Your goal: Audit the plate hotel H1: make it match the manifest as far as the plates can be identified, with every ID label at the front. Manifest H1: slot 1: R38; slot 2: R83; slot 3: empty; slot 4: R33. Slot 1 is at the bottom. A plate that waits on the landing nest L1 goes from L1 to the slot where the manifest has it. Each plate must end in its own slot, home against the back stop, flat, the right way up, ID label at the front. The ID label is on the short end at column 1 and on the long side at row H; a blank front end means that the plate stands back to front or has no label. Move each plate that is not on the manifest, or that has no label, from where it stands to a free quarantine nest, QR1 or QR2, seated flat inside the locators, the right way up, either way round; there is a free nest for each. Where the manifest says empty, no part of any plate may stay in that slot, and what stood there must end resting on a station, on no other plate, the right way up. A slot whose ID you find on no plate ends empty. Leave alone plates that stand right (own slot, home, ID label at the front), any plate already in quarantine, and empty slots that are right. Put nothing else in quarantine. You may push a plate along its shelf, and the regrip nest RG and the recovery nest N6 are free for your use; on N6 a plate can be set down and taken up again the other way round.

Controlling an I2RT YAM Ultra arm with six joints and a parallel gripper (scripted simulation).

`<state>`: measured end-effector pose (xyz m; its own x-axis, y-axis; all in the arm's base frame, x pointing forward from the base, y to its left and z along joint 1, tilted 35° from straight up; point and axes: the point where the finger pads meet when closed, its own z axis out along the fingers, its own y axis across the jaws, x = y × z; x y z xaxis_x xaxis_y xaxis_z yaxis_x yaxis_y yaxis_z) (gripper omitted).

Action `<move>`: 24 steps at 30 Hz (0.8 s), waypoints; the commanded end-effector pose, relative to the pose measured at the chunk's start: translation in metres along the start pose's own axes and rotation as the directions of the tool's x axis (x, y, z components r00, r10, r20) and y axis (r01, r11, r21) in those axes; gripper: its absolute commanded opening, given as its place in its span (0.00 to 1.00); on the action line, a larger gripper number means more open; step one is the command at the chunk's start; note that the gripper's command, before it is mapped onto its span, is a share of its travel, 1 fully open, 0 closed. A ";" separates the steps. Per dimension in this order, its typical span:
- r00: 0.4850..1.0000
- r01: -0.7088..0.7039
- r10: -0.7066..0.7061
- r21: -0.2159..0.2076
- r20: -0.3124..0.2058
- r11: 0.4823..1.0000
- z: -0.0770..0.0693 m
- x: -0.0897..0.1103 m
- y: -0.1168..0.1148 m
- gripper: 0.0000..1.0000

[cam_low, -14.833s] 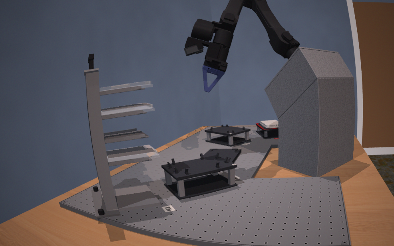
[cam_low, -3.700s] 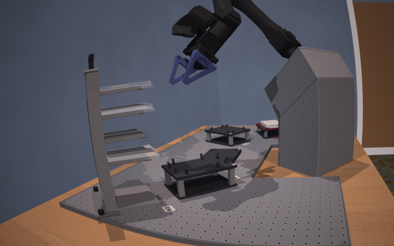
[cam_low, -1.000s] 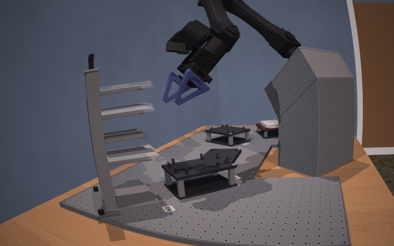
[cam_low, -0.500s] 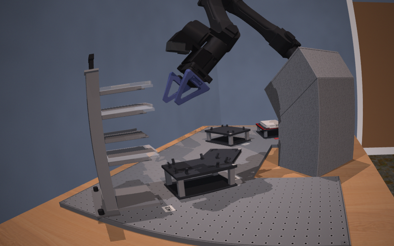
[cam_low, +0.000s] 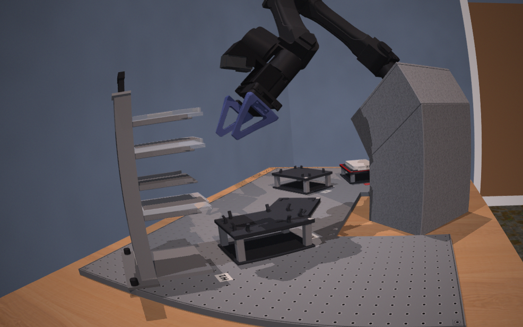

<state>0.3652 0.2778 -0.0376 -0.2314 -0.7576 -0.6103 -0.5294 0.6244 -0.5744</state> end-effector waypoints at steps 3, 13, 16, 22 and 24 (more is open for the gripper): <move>1.000 0.008 -0.008 -0.012 0.000 1.000 0.000 -0.003 0.003 1.00; 1.000 0.008 -0.008 -0.012 0.000 1.000 0.000 -0.003 0.003 1.00; 0.999 0.029 -0.030 -0.032 -0.023 0.999 -0.005 0.011 0.009 1.00; 1.000 0.007 -0.007 -0.020 0.015 1.000 -0.015 0.004 0.005 1.00; 1.000 0.007 -0.007 -0.020 0.015 1.000 -0.015 0.004 0.005 1.00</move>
<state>0.3532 0.2649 -0.0467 -0.2456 -0.7737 -0.5840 -0.5444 0.6086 -0.5773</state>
